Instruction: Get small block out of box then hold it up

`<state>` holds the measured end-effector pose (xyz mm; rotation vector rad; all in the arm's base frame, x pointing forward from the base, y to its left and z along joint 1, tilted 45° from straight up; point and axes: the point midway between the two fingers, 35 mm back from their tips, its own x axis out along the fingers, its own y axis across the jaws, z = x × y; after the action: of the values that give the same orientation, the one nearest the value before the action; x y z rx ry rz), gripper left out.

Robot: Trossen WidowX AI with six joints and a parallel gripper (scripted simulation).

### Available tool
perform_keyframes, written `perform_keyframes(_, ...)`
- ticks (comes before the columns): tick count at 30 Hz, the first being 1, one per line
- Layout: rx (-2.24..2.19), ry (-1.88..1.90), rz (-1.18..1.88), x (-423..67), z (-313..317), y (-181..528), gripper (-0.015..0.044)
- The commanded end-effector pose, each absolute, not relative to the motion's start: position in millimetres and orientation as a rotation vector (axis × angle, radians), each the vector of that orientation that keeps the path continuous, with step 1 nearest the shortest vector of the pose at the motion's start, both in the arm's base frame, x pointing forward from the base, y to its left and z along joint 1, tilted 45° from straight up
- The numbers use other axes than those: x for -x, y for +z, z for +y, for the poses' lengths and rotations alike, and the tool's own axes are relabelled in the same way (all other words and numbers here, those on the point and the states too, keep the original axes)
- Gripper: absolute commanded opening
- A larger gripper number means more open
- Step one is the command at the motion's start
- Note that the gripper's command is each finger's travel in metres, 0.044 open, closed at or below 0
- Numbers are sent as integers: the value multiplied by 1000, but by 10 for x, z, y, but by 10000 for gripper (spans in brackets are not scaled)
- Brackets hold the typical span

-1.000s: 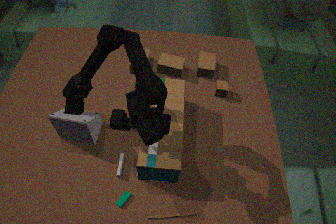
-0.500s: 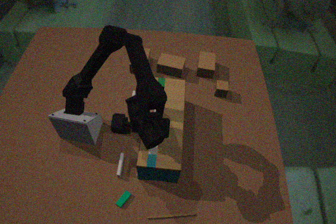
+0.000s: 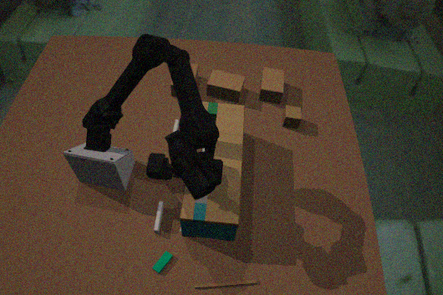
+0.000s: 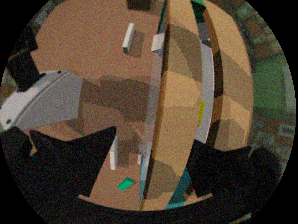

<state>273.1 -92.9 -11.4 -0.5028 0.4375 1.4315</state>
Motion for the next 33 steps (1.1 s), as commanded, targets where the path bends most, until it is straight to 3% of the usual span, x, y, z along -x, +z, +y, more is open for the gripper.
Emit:
perform_keyframes(1,503,1431,437,-2732,-929,-106,400)
perform_keyframes(33,500,1432,436,-2739,-558,237,400)
